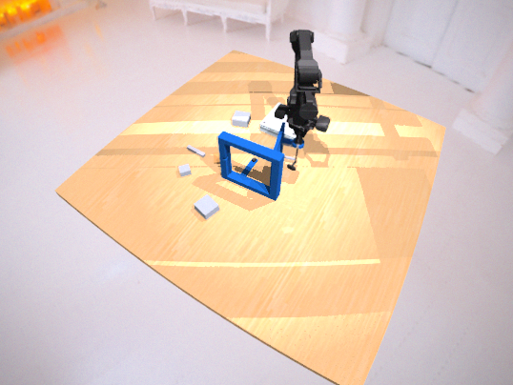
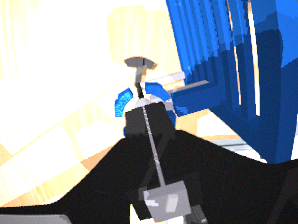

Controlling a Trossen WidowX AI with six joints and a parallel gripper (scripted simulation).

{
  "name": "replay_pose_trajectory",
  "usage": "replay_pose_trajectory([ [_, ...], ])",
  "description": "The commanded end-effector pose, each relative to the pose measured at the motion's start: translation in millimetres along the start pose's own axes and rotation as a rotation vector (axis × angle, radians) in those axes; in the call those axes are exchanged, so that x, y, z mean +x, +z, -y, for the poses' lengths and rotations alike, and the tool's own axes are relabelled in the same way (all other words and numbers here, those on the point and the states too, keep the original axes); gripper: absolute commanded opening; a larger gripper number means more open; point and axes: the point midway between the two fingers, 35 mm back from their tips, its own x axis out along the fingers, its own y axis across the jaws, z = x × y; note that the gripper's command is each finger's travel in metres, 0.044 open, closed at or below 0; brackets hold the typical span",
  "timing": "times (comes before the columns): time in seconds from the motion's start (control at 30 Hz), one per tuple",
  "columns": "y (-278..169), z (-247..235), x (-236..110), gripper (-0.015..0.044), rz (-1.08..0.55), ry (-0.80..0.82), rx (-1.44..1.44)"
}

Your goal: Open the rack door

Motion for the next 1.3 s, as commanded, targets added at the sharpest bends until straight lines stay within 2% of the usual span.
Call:
replay_pose_trajectory([
  [0.0, 3, -7, 0, 0.0026, -0.001, -0.002, 0.063],
  [0.47, 11, -35, -1, 0.0026, 0.000, 0.001, 0.251],
  [0.93, 11, -36, -1, 0.0026, 0.000, 0.001, 0.253],
  [1.27, 11, -36, -1, 0.0289, 0.000, 0.001, 0.253],
])
